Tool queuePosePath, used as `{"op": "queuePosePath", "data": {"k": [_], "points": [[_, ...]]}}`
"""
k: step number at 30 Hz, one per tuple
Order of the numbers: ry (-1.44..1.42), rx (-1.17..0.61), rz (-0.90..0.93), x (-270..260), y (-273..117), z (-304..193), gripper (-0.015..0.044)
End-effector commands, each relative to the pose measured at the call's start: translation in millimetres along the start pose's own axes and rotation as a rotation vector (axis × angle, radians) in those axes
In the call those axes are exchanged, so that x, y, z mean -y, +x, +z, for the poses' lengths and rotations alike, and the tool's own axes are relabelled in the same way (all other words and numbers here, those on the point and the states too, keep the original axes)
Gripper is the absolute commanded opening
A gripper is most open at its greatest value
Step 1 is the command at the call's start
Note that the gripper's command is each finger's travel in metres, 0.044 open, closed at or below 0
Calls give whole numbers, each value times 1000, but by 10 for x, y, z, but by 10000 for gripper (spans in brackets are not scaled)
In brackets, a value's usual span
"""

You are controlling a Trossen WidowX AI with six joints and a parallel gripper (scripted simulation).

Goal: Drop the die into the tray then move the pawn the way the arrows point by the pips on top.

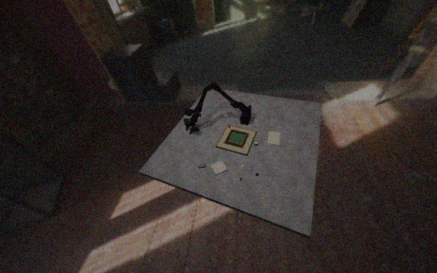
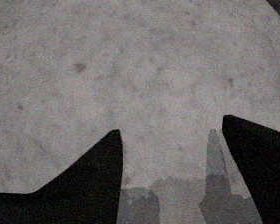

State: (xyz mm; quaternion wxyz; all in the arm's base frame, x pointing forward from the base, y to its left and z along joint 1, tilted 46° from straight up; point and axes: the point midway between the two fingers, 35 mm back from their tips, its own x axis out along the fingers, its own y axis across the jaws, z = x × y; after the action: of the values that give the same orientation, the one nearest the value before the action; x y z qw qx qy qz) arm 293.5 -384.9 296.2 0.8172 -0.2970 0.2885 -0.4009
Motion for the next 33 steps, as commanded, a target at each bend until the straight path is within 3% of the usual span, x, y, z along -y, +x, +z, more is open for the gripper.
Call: {"op": "queuePosePath", "data": {"k": [1,15,27,33], "points": [[55,-20,132,-638,48,174,275],[59,-195,483,-2737,-210,327,275],[-188,-361,697,-4239,-982,23,275],[-355,-500,718,-4949,-1628,-408,275]]}}
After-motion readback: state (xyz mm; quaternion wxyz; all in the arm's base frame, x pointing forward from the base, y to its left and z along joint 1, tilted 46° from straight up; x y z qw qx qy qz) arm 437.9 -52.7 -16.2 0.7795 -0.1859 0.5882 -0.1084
